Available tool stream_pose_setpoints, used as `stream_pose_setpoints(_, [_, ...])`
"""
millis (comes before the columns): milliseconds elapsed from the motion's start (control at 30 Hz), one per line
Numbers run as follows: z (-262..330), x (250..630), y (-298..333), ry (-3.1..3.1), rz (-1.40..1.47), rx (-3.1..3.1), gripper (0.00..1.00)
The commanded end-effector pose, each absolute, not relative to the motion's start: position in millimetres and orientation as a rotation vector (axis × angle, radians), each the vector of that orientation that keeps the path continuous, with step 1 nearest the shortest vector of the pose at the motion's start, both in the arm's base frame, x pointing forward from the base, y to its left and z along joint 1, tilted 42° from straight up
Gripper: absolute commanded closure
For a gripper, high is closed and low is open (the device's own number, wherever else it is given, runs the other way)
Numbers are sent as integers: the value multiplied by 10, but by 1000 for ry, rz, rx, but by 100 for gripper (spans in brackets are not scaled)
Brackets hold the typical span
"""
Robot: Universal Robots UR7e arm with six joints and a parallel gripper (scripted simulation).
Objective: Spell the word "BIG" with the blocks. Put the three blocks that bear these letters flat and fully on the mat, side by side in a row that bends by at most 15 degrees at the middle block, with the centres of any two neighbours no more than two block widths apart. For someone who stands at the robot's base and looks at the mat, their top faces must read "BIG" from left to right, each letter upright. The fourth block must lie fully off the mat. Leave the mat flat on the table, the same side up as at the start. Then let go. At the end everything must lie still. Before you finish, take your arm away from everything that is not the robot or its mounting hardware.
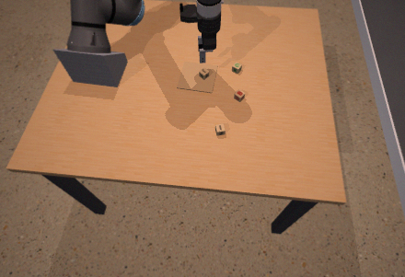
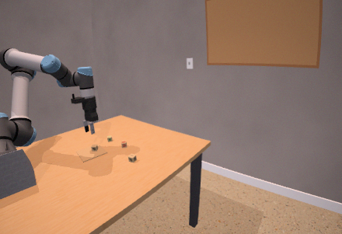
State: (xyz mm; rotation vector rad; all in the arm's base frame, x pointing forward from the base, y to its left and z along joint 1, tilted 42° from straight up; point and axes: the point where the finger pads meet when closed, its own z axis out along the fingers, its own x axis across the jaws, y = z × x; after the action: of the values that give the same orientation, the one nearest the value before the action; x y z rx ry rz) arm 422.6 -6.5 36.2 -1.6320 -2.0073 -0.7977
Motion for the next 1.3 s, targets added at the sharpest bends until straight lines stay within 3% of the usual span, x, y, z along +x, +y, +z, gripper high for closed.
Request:
stream_pose_setpoints(0, [339, 4234, -34, -2141, -847, -1506, 0])
stream_pose_setpoints(1267, [229, 4304, 79, -2607, -1016, -897, 0])
